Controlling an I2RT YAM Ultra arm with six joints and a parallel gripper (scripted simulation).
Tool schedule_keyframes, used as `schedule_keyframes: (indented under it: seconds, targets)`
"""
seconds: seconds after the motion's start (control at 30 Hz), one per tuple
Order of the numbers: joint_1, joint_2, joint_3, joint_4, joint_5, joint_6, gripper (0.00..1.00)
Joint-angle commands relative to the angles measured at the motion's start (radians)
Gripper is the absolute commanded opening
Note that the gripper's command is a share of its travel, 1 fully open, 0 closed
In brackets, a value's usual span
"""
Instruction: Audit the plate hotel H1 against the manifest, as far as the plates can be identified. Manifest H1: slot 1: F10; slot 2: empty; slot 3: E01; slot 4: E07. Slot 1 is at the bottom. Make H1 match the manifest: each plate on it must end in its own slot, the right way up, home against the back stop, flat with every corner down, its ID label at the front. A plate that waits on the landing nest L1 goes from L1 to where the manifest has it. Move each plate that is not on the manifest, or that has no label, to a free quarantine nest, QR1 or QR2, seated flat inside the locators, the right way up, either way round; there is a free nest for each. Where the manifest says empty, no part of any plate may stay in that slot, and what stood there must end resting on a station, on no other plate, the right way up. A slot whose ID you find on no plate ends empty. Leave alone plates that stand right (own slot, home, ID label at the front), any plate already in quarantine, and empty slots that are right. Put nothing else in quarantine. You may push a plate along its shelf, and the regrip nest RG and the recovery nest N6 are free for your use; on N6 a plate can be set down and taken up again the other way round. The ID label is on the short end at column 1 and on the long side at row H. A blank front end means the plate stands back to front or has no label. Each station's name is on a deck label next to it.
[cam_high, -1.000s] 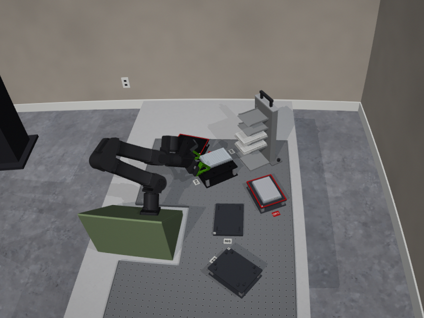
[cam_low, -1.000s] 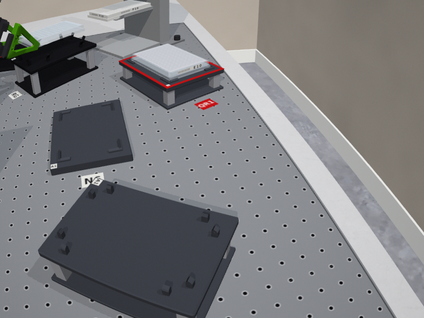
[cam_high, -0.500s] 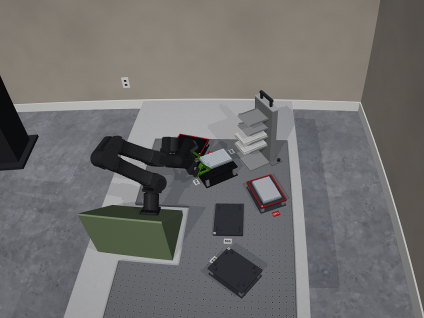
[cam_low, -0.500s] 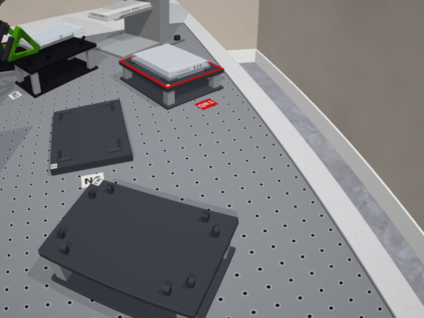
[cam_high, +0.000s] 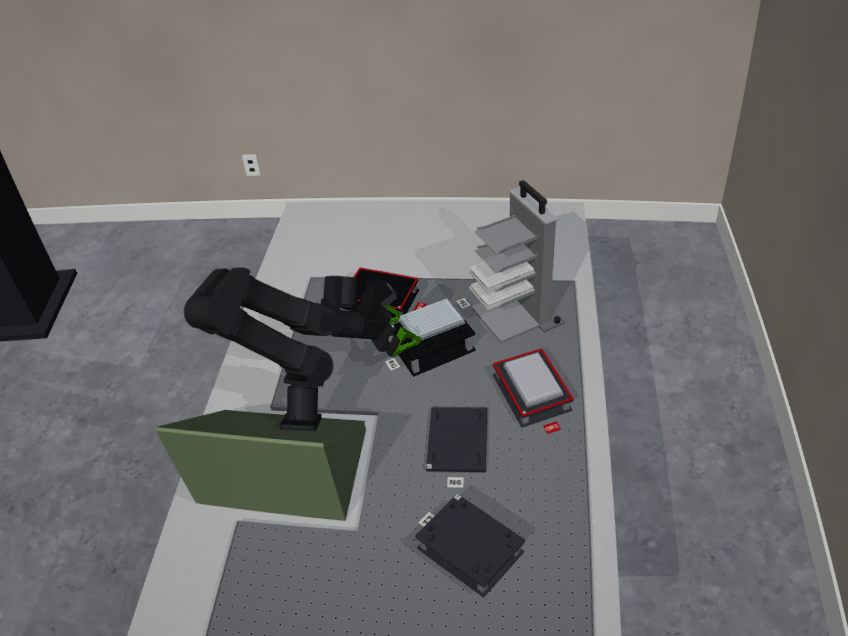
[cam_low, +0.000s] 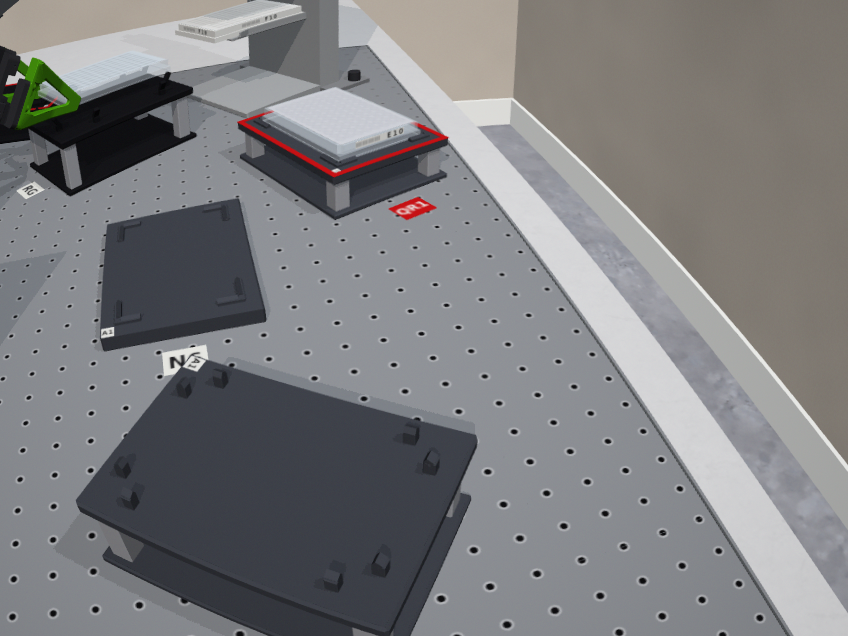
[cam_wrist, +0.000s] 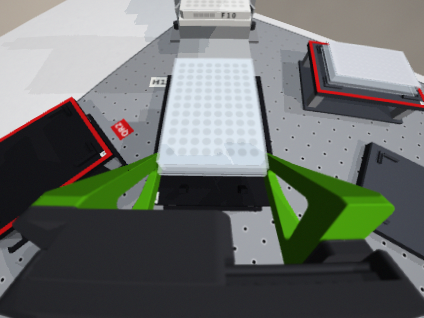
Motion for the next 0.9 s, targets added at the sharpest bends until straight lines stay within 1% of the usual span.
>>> schedule_keyframes:
  seconds: [0.0, 0.87]
  targets:
    - [0.003, 0.006, 0.002, 0.03, 0.026, 0.001, 0.86]
    - [0.049, 0.098, -0.029, 0.151, 0.072, 0.001, 0.86]
